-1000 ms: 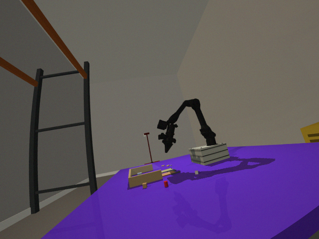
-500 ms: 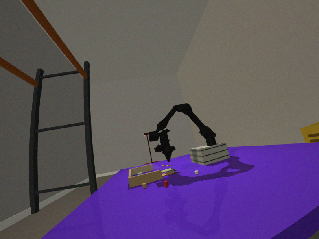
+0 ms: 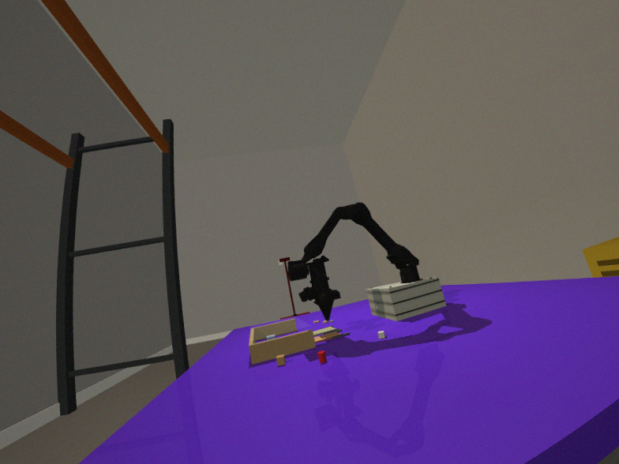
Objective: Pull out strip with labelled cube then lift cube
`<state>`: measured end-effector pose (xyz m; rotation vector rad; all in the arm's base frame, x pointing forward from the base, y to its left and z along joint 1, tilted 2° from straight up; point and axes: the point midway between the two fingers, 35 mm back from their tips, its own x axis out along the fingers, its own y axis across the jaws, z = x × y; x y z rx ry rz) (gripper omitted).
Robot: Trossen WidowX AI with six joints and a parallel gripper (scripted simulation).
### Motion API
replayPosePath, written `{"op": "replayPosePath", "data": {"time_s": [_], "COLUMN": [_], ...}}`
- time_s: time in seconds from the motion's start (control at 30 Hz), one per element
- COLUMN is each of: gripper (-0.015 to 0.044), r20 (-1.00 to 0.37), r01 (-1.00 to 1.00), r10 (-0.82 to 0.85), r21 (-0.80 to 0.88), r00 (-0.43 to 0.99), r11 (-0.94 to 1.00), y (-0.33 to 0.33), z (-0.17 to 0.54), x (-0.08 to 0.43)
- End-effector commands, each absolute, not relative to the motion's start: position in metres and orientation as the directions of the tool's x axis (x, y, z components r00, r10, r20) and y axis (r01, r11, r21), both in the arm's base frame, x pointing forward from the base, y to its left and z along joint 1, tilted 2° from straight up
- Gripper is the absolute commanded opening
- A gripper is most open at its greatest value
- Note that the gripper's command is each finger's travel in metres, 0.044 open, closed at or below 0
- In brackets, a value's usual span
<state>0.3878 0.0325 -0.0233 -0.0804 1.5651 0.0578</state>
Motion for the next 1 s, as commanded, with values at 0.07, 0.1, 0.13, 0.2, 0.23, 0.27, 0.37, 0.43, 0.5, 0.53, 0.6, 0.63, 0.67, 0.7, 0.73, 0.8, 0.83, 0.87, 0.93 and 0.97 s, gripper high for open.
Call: {"op": "replayPosePath", "data": {"time_s": [0.07, 0.1, 0.13, 0.2, 0.23, 0.27, 0.37, 0.43, 0.5, 0.53, 0.6, 0.63, 0.67, 0.7, 0.73, 0.8, 0.83, 0.87, 0.93, 0.97], "gripper": [0.0000, 0.0000, 0.0000, 0.0000, 0.0000, 0.0000, 0.0000, 0.0000, 0.0000, 0.0000, 0.0000, 0.0000, 0.0000, 0.0000, 0.0000, 0.0000, 0.0000, 0.0000, 0.0000, 0.0000], "r20": [-1.000, -1.000, -1.000, -1.000, -1.000, -1.000, -1.000, -1.000, -1.000, -1.000, -1.000, -1.000, -1.000, -1.000, -1.000, -1.000, -1.000, -1.000, -1.000, -1.000], "r01": [-0.089, -0.089, -0.089, -0.089, -0.089, -0.089, -0.089, -0.089, -0.089, -0.089, -0.089, -0.089, -0.089, -0.089, -0.089, -0.089, -0.089, -0.089, -0.089, -0.089], "r10": [-0.011, -0.011, -0.011, -0.011, -0.011, -0.011, -0.011, -0.011, -0.011, -0.011, -0.011, -0.011, -0.011, -0.011, -0.011, -0.011, -0.011, -0.011, -0.011, -0.011], "r21": [-0.011, -0.011, -0.011, -0.011, -0.011, -0.011, -0.011, -0.011, -0.011, -0.011, -0.011, -0.011, -0.011, -0.011, -0.011, -0.011, -0.011, -0.011, -0.011, -0.011], "r00": [0.000, 0.000, 0.000, 0.000, 0.000, 0.000, 0.000, 0.000, 0.000, 0.000, 0.000, 0.000, 0.000, 0.000, 0.000, 0.000, 0.000, 0.000, 0.000, 0.000], "r11": [0.996, 0.996, 0.996, 0.996, 0.996, 0.996, 0.996, 0.996, 0.996, 0.996, 0.996, 0.996, 0.996, 0.996, 0.996, 0.996, 0.996, 0.996, 0.996, 0.996], "y": [0.033, 0.033, 0.033, 0.033, 0.033, 0.033, 0.034, 0.034, 0.034, 0.034, 0.034, 0.034, 0.034, 0.034, 0.034, 0.034, 0.034, 0.035, 0.035, 0.035], "z": [-0.036, -0.037, -0.039, -0.042, -0.044, -0.046, -0.050, -0.054, -0.057, -0.059, -0.062, -0.064, -0.065, -0.067, -0.068, -0.071, -0.072, -0.072, -0.072, -0.072], "x": [0.387, 0.387, 0.387, 0.387, 0.387, 0.387, 0.387, 0.387, 0.387, 0.387, 0.387, 0.387, 0.387, 0.387, 0.387, 0.388, 0.388, 0.388, 0.388, 0.388]}}
